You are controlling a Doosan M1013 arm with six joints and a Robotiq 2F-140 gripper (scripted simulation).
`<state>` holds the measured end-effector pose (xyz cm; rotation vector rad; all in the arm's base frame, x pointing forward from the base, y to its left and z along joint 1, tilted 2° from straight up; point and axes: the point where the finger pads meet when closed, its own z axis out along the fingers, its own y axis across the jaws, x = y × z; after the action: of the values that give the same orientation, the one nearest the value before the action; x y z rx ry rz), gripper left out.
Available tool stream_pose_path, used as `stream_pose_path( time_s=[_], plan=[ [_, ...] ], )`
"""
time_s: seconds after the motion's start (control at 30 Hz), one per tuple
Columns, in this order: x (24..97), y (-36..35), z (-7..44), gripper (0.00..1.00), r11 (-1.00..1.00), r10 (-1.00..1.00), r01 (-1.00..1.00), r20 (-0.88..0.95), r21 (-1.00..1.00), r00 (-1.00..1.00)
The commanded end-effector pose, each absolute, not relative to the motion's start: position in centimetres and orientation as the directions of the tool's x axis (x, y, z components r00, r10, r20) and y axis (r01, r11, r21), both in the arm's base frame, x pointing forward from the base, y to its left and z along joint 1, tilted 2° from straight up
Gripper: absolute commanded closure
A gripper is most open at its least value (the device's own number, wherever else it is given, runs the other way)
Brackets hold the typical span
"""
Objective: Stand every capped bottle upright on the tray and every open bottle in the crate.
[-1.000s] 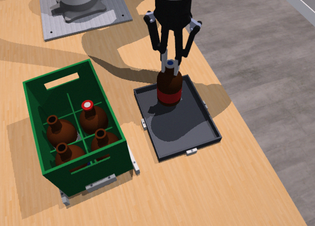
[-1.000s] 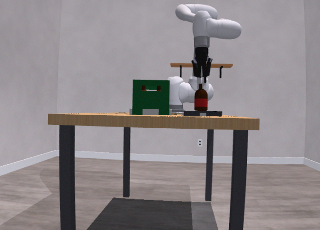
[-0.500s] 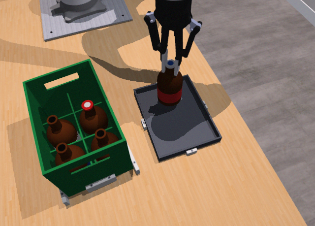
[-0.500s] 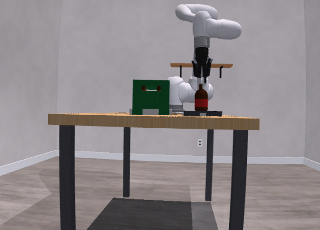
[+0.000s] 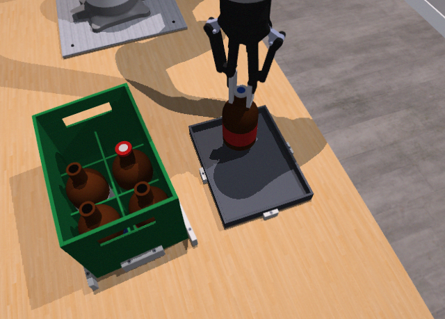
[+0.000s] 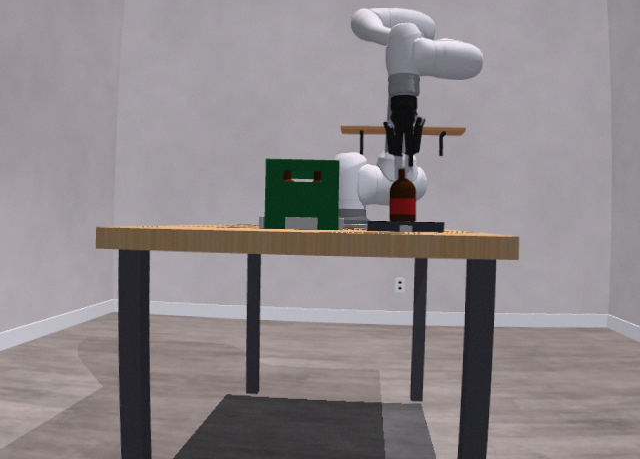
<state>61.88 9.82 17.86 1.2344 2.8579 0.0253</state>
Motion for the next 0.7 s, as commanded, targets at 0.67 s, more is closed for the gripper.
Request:
stream_pose_path(
  time_s=[0.67],
  plan=[
    [61.82,9.65,16.71,1.0,0.683,0.73,0.73,-0.022,0.02,-0.683]
  ],
)
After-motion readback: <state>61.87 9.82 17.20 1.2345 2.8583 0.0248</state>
